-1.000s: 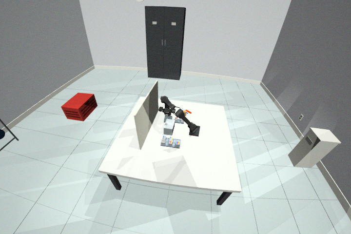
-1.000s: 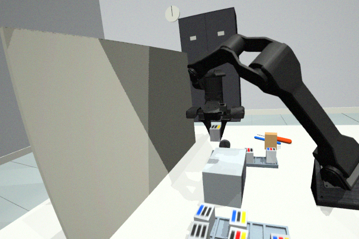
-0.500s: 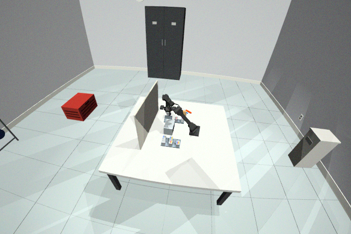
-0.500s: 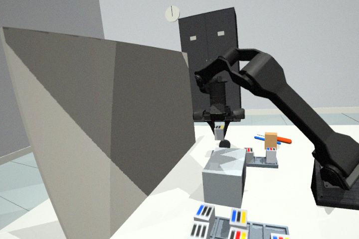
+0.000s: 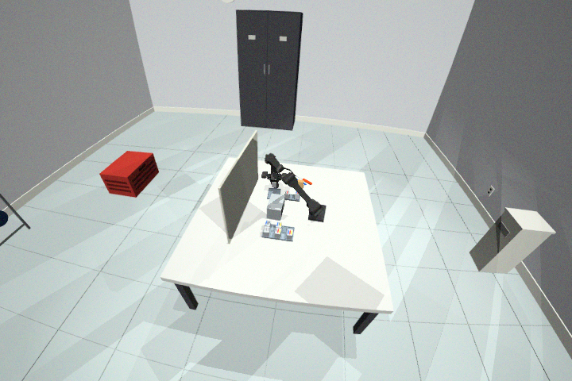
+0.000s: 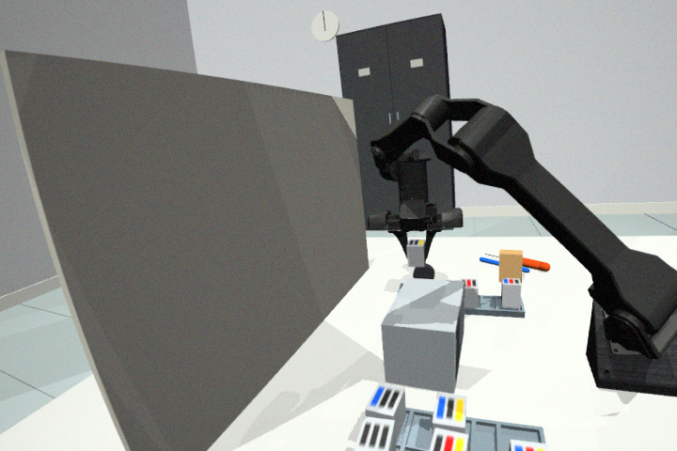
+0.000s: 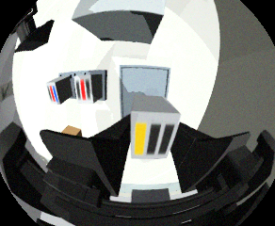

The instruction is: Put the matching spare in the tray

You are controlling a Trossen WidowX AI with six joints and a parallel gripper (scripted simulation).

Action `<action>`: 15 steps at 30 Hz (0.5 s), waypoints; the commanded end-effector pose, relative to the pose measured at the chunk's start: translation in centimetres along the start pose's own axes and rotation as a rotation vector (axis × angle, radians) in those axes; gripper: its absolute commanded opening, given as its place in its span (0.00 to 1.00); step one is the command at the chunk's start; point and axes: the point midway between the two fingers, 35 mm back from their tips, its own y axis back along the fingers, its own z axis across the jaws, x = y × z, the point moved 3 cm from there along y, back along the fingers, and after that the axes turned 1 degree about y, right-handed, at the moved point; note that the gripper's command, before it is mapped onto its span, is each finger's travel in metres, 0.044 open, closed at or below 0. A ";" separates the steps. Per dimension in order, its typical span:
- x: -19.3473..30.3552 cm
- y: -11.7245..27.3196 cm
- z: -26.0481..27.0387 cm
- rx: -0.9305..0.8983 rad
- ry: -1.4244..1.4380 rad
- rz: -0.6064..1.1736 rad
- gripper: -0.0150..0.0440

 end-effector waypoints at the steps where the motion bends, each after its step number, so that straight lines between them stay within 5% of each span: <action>1: 0.1 -0.4 0.0 -0.001 0.000 -0.001 0.25; 15: 0.1 -1.6 -0.1 0.000 0.000 -0.001 0.25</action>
